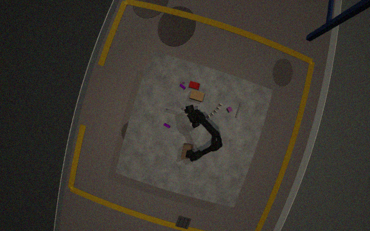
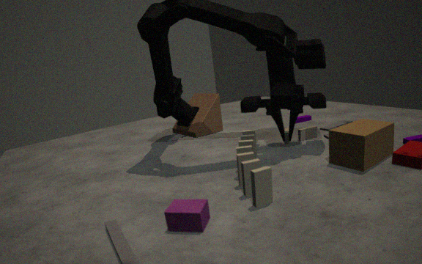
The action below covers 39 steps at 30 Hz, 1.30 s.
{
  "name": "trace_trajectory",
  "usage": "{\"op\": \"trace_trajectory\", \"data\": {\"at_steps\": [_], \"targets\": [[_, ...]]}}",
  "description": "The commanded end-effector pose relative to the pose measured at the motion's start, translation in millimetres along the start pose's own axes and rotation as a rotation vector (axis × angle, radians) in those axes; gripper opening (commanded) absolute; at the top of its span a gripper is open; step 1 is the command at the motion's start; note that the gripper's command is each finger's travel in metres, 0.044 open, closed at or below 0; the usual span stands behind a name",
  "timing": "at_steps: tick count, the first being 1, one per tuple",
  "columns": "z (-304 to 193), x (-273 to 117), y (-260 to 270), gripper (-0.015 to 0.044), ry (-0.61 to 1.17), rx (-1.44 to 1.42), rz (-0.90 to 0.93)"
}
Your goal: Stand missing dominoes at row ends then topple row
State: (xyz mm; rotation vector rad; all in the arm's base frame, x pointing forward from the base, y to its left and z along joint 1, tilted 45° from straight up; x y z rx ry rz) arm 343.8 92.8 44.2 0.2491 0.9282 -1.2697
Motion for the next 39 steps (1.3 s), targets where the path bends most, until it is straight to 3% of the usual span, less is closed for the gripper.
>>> {"op": "trace_trajectory", "data": {"at_steps": [1,10,15,30,39], "targets": [[0.8,-16.5,-0.2,0.0029,-0.002,-0.001,0.003],[5.9,-112.5,-2.6,0.0029,0.002,-0.003,0.003],[11.2,-116.2,-10.2,0.0029,0.002,-0.052,0.004],[73.9,-114.0,-183.1,0.0029,-0.004,-1.098,0.004],[74.1,-113.4,-185.6,0.0029,-0.003,-1.114,0.004]]}}
Point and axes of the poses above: the point midway between the two fingers, 35 mm back from their tips, its own x axis out along the fingers, its own y axis across the jaws, z = x × y, the point moved 10 cm from there along -x, back along the fingers, and after that the axes turned 11 degrees about x, right-handed, at the moved point
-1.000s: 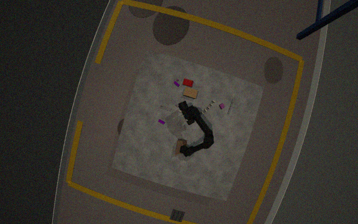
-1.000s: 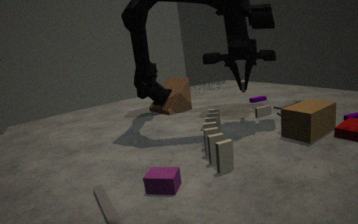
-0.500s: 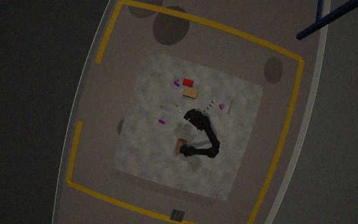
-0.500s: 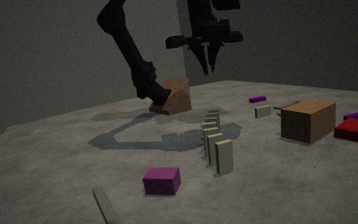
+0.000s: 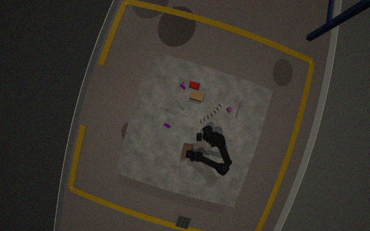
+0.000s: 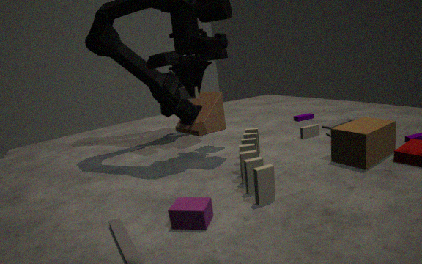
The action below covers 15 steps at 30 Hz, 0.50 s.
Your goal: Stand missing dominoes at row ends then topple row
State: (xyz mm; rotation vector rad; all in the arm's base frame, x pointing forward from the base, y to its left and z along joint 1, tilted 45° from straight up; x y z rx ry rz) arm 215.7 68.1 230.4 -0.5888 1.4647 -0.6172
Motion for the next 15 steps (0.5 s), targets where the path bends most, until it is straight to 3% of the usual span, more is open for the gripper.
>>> {"op": "trace_trajectory", "data": {"at_steps": [1,15], "targets": [[-3.8,1.9,-1.9,0.0029,0.004,-0.04,-0.006],[-21.0,30.4,-23.7,0.0029,0.084,0.015,0.244]]}}
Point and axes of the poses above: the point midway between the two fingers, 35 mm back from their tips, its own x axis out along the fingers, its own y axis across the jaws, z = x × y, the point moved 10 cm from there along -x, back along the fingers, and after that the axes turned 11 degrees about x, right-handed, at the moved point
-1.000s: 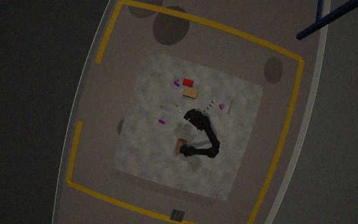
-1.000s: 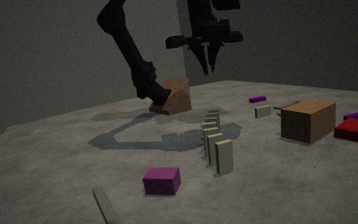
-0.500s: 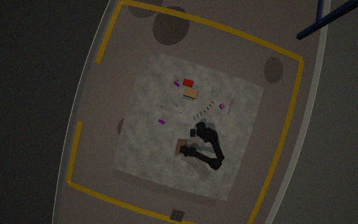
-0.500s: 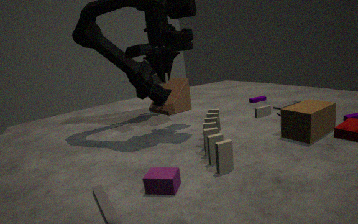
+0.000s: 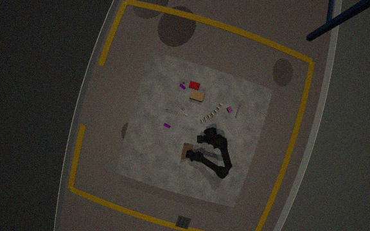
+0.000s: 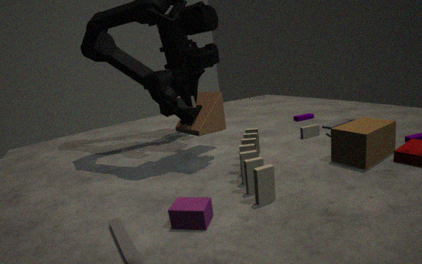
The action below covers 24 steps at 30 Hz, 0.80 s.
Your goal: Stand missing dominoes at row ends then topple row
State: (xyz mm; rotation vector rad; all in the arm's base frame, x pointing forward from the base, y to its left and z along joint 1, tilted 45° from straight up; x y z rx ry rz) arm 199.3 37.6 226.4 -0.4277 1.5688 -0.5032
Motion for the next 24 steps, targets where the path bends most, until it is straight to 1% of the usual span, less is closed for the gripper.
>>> {"op": "trace_trajectory", "data": {"at_steps": [1,12,24], "targets": [[-5.8,8.0,-7.3,0.0029,0.008,0.016,0.084],[-23.4,29.5,-24.6,0.0029,-0.023,0.076,0.307],[-40.9,48.3,-36.0,0.0029,-0.142,0.118,0.525]]}}
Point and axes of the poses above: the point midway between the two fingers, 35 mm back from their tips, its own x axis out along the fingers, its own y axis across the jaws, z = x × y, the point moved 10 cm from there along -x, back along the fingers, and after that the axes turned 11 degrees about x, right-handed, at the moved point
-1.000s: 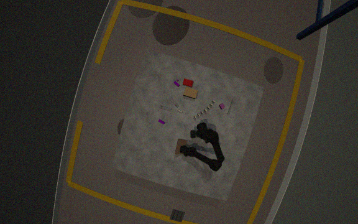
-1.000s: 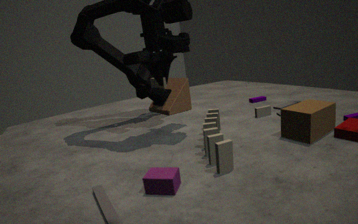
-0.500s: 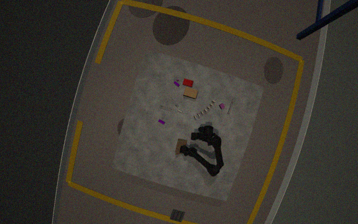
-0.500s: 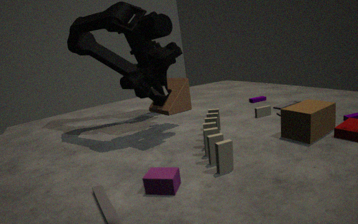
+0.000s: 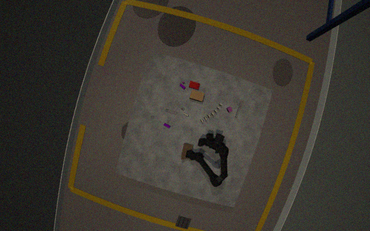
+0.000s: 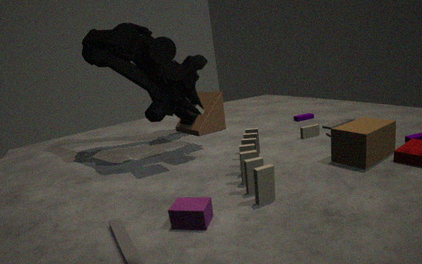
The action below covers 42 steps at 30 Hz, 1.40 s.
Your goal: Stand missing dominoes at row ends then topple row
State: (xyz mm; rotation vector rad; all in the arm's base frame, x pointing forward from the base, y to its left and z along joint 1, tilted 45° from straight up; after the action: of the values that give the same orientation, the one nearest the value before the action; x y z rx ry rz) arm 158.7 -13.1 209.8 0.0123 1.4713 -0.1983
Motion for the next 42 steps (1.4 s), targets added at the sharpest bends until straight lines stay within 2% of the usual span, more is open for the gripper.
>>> {"op": "trace_trajectory", "data": {"at_steps": [1,23,42], "targets": [[-5.2,2.8,-5.2,0.0029,-0.049,-0.002,0.07],[-31.6,17.1,-27.0,0.0029,-0.451,-0.072,0.311],[-52.5,27.5,-36.9,0.0029,-0.888,-0.252,0.28]]}}
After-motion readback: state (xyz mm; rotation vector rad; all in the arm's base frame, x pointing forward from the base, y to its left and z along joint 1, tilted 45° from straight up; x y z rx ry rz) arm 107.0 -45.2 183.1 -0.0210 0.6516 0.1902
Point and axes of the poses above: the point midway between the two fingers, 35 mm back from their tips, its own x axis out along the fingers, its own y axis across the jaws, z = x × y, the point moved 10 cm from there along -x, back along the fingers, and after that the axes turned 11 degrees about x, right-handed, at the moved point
